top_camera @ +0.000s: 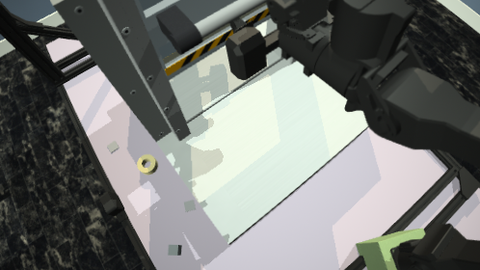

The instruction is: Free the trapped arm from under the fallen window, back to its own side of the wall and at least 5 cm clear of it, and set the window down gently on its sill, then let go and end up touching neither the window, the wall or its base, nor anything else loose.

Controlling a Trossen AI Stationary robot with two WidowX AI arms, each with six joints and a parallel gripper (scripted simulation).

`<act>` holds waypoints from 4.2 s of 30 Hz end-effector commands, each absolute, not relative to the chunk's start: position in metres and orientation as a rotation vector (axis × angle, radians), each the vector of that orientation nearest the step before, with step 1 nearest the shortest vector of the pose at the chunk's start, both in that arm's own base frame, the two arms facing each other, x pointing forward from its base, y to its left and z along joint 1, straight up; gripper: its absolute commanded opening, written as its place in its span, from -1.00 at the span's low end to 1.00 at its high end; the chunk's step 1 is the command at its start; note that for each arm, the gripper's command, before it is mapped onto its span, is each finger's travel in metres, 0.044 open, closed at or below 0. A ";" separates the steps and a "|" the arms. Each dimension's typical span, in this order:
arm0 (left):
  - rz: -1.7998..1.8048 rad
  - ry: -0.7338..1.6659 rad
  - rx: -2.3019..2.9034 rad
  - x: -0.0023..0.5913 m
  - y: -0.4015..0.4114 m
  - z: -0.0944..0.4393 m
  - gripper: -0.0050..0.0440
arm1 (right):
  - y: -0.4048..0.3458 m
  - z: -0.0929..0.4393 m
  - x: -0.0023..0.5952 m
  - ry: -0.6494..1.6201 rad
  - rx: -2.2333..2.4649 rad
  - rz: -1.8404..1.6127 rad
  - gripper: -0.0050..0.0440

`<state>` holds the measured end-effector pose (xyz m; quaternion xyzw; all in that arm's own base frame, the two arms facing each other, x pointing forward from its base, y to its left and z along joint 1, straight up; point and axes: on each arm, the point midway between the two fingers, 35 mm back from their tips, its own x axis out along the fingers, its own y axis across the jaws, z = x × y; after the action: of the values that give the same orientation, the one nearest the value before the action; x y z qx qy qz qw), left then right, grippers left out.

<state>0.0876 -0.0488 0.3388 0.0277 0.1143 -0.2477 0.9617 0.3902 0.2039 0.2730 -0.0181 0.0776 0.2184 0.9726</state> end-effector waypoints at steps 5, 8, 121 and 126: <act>-0.504 0.235 0.058 0.087 -0.049 0.337 0.84 | 0.205 0.274 0.392 0.066 -0.015 0.444 0.84; -0.504 0.235 0.058 0.087 -0.049 0.337 0.84 | 0.205 0.257 0.392 0.082 -0.018 0.444 0.84; -0.504 0.235 0.058 0.087 -0.049 0.337 0.84 | 0.161 0.039 0.301 0.254 -0.058 0.442 0.84; -0.504 0.235 0.058 0.087 -0.049 0.337 0.84 | 0.161 0.039 0.301 0.254 -0.058 0.442 0.84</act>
<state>0.0874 -0.0491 0.3376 0.0289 0.1156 -0.2504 0.9608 0.3017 0.1613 0.0392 -0.0294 0.1258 0.2190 0.9671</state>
